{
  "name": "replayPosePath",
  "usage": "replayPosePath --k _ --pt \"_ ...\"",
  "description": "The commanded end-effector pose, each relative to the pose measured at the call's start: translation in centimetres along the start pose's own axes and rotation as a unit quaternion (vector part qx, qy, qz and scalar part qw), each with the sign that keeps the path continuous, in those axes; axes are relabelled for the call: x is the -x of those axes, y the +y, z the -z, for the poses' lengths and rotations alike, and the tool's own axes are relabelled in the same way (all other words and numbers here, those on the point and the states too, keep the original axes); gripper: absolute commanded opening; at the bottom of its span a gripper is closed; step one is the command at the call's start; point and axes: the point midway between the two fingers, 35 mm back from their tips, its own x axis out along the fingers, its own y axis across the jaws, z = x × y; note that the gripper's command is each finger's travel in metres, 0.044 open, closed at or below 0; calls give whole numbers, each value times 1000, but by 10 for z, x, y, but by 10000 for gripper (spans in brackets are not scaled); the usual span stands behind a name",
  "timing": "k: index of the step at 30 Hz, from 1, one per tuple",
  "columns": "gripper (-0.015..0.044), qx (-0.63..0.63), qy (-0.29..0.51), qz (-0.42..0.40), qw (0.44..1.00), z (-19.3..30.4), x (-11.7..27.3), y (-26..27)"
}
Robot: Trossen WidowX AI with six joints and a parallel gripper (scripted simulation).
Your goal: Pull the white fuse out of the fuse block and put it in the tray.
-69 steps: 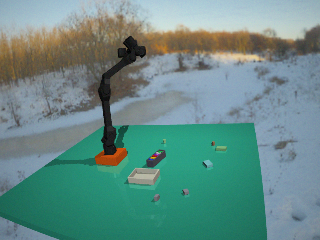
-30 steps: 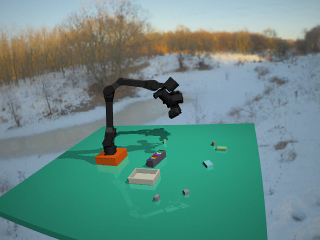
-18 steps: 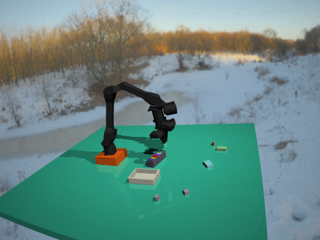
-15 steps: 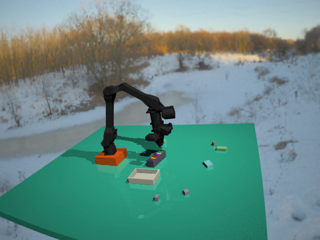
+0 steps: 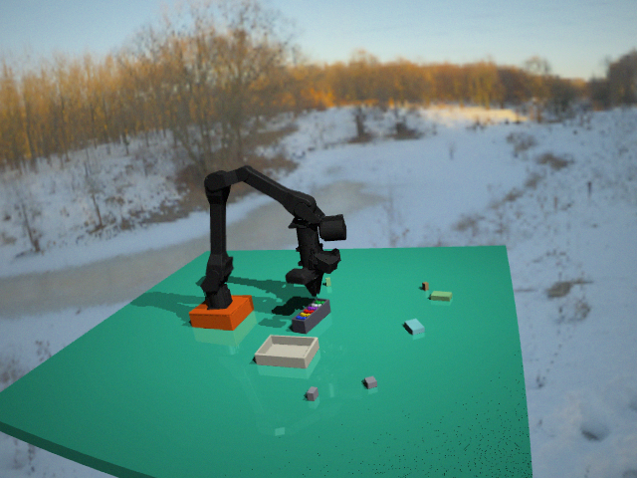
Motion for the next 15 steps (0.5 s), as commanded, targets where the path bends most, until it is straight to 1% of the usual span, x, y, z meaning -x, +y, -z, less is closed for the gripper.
replayPosePath --k 1,15 --pt "74 2 0 3 1000 0 -5 -1" --pt "74 2 0 3 1000 2 -19 -2"
